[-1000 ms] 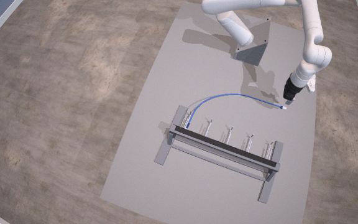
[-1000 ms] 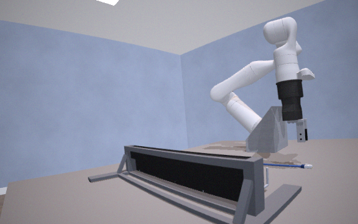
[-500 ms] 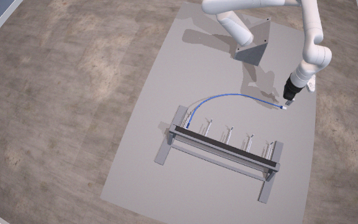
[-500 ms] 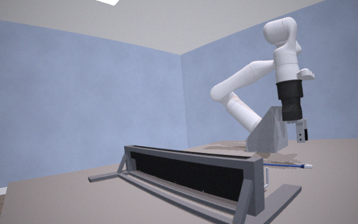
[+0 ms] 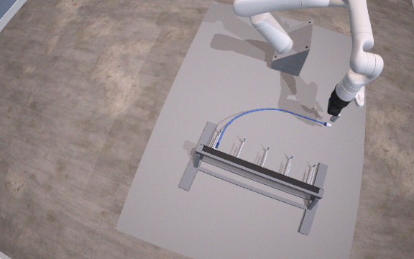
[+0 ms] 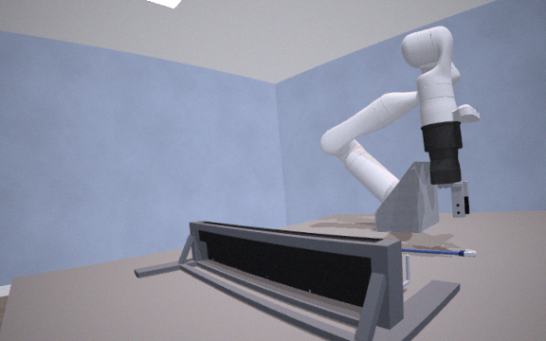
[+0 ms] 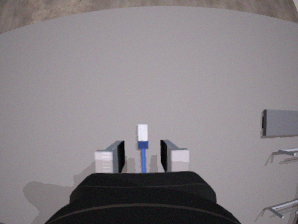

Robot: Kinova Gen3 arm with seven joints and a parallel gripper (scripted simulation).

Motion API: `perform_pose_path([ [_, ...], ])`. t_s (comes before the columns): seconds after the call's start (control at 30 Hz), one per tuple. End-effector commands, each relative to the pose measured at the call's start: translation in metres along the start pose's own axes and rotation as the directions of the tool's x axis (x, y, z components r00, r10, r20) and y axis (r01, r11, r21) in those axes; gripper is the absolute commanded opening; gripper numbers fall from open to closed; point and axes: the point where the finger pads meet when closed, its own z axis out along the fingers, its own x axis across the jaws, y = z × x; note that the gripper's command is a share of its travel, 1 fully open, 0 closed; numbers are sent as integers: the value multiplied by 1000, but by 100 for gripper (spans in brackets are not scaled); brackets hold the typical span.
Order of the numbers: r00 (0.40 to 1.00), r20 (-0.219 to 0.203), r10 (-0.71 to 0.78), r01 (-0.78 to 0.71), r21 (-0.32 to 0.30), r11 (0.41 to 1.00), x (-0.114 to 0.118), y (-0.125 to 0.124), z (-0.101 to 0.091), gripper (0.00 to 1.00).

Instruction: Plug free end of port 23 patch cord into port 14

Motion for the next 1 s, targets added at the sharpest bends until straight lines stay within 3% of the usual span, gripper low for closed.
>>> perform_pose_path([
  [0.0,1000,8,-3,3,-1,1000,-2,2,1,73],
  [0.4,1000,8,-2,2,-1,1000,-2,2,11,73],
  [0.97,1000,8,-2,2,-1,1000,-2,2,40,73],
])
